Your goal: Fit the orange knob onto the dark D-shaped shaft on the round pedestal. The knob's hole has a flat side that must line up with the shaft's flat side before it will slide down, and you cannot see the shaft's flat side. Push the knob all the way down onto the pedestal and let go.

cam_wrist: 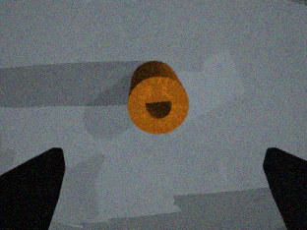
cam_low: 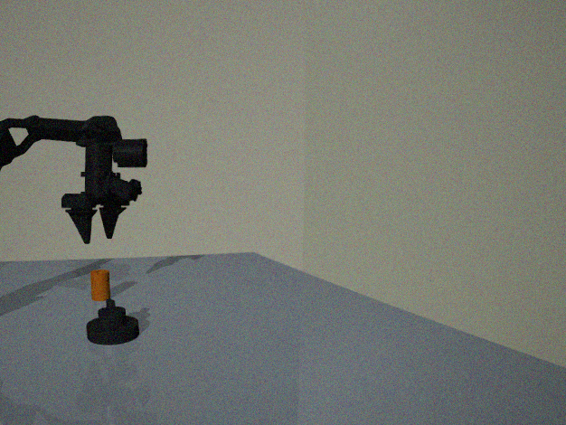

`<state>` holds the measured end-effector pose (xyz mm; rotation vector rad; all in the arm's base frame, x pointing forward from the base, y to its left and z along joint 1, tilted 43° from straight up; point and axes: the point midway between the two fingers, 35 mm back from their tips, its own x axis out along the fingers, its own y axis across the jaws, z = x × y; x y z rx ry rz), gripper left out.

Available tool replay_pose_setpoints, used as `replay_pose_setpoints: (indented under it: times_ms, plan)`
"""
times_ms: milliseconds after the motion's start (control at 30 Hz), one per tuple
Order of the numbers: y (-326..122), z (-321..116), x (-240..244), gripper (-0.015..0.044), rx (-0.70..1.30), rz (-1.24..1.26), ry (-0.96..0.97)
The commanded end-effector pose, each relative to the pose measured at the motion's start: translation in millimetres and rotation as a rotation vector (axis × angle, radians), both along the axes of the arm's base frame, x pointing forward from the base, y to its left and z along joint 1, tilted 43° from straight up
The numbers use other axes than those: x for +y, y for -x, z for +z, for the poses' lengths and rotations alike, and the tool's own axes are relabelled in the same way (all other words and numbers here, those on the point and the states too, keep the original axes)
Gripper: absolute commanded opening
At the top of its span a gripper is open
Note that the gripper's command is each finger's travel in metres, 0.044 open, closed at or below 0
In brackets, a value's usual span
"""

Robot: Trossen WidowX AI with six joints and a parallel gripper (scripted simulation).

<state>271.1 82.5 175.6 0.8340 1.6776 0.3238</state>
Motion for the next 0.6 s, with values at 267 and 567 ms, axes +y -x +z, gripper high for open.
replay_pose_setpoints:
  times_ms: [267, 567]
  plan:
    - [0.6, -0.4, 0.6, 0.044, -0.427, 0.467, -0.049]
    - [3.2, -25.5, 24.4, 0.044, -0.429, 0.466, -0.051]
